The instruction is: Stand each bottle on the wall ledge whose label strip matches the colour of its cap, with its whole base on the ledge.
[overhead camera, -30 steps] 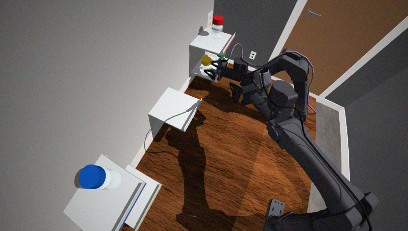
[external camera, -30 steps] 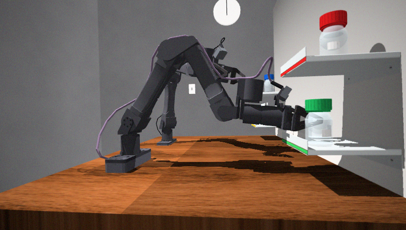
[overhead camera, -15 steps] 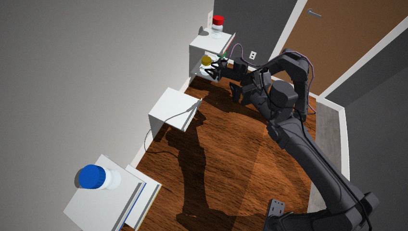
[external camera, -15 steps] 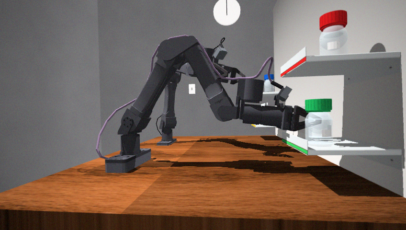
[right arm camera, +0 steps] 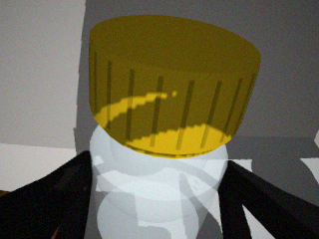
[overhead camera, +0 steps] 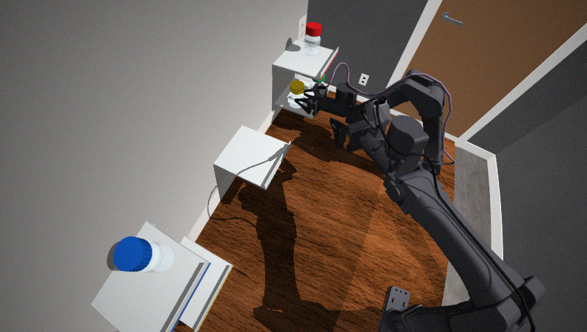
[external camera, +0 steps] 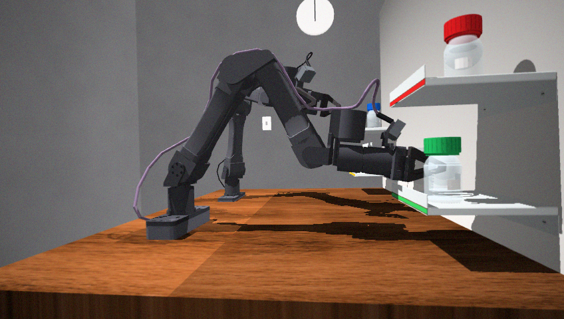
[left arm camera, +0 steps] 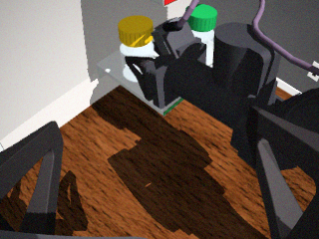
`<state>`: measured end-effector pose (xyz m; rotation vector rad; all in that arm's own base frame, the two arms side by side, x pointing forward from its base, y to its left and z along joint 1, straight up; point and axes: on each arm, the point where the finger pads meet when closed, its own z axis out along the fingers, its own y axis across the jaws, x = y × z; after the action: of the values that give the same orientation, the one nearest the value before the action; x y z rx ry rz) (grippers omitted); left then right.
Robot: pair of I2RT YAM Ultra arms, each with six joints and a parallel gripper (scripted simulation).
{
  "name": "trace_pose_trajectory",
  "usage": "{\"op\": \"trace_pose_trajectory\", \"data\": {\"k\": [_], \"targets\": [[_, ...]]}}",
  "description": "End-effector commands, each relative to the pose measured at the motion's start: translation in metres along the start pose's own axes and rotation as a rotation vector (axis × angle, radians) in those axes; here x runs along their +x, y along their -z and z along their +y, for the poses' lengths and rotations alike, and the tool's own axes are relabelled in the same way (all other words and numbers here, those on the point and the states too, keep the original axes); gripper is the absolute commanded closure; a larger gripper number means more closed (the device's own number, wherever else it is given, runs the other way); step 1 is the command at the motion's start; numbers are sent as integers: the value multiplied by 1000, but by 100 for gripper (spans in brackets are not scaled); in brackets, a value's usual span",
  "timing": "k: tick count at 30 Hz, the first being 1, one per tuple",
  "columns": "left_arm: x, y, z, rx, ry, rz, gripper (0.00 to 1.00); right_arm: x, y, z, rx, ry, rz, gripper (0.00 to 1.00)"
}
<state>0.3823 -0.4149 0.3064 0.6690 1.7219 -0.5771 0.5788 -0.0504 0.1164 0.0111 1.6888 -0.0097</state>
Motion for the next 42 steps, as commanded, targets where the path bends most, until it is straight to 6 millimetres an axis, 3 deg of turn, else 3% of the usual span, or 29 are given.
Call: {"op": "trace_pose_trajectory", "data": {"k": [1, 2, 3, 5, 8, 9, 11, 20, 23, 27, 42], "targets": [[-7, 2, -2, 3, 1, -7, 0, -17, 0, 0, 0, -1, -35, 87], [-7, 2, -2, 3, 1, -7, 0, -17, 0, 0, 0, -1, -35, 99], [-7, 2, -2, 3, 1, -7, 0, -17, 0, 0, 0, -1, -35, 87], [-7, 2, -2, 3, 1, -7, 0, -17, 0, 0, 0, -1, -35, 87], [-7, 2, -2, 3, 1, -7, 0, -12, -1, 0, 0, 1, -25, 53], [-7, 2, -2, 3, 1, -7, 0, -12, -1, 0, 0, 1, -25, 50], [-7, 2, -2, 3, 1, -7, 0, -19, 1, 0, 0, 0, -42, 50], [-7, 2, -2, 3, 1, -7, 0, 20, 13, -13, 44, -15, 75, 50], [-7, 2, -2, 3, 1, -7, 0, 16, 14, -12, 35, -13, 60, 50], [-7, 2, -2, 3, 1, -7, 0, 31, 22, -16, 54, -18, 110, 50], [-7, 2, -2, 3, 1, -7, 0, 28, 49, -13, 35, -14, 87, 50]]}}
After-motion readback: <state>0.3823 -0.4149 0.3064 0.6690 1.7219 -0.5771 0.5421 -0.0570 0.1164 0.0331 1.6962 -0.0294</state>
